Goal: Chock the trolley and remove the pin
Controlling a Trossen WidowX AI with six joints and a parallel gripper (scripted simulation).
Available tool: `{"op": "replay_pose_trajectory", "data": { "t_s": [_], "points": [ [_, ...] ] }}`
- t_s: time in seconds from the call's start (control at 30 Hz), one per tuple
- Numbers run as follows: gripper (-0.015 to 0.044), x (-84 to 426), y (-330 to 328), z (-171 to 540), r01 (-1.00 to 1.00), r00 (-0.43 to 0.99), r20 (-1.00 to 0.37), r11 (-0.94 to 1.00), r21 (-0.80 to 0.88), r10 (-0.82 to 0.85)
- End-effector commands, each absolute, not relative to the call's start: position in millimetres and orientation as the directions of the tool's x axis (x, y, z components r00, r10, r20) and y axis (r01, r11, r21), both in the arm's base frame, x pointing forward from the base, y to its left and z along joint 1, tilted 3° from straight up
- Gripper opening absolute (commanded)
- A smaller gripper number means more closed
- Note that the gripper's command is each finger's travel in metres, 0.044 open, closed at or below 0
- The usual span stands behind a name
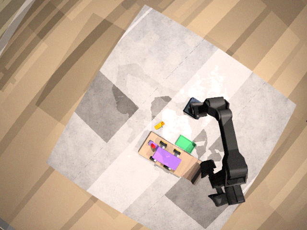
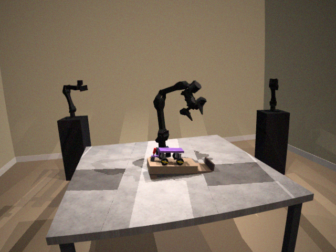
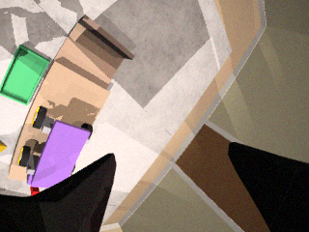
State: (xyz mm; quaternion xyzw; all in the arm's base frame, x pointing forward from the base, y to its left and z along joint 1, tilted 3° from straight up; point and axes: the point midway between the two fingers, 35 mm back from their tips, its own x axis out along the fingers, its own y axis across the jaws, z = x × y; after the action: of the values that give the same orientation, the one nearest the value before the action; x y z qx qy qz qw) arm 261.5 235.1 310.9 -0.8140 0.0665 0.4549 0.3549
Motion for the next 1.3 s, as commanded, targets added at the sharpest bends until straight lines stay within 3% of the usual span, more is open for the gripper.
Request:
{"op": "replay_pose_trajectory", "data": {
  "t_s": [0.0,0.23,0.73,1.27],
  "points": [
    [0.0374,262.2,233.9,310.2,-0.435,0.577,-0.789,-0.738,-0.516,0.212],
    [0.019,284.5,187.5,282.9,-0.57,0.542,-0.833,-0.68,-0.461,0.111],
    [0.019,298.0,71.7,218.1,-0.841,0.384,-0.921,-0.437,-0.318,-0.069],
    [0.019,255.1,-32.6,152.0,-0.986,0.156,-0.981,-0.07,-0.149,-0.116]
  ]
}}
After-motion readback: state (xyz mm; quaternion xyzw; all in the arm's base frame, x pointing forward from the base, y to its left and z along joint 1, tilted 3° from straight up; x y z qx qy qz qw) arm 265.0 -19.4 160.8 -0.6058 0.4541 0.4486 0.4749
